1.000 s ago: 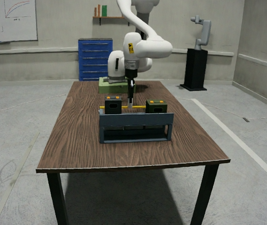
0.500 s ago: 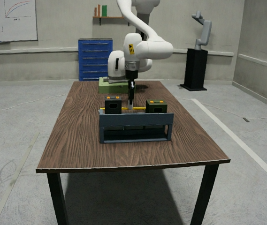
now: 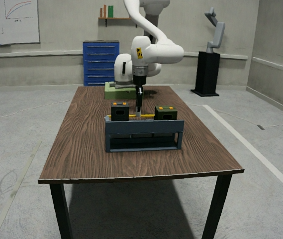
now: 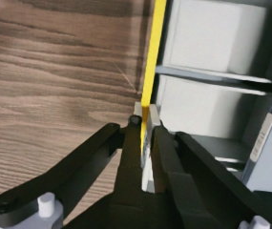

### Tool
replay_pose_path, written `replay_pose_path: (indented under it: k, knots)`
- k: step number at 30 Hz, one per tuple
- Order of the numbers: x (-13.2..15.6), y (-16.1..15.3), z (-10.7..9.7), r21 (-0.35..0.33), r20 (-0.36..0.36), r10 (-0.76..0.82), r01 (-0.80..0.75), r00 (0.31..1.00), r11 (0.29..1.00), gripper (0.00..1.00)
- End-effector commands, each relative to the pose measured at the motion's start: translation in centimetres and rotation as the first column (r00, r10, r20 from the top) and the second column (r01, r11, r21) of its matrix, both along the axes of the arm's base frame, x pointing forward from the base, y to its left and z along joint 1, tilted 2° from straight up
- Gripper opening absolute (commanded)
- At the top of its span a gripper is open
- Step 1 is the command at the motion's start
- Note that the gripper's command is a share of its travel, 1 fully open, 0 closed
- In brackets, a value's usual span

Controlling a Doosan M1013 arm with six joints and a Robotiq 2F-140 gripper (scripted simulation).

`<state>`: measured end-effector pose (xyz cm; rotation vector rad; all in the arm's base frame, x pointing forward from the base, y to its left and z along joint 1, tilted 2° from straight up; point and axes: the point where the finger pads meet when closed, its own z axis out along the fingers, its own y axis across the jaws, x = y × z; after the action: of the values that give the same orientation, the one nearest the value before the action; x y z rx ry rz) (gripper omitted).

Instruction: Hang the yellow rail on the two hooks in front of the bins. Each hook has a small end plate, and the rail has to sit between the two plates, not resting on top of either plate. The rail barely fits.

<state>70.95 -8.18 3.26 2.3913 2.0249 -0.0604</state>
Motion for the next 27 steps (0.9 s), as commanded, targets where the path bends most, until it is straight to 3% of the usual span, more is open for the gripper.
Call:
replay_pose_path:
  k: [1, 27]
  knots:
    - [0.9, -0.3, 0.2, 0.001, 0.015, 0.004, -0.004, 1.0, 1.0, 0.1]
    - [-0.1, -0.1, -1.1, 0.0, 0.014, 0.003, -0.003, 1.0, 1.0, 0.1]
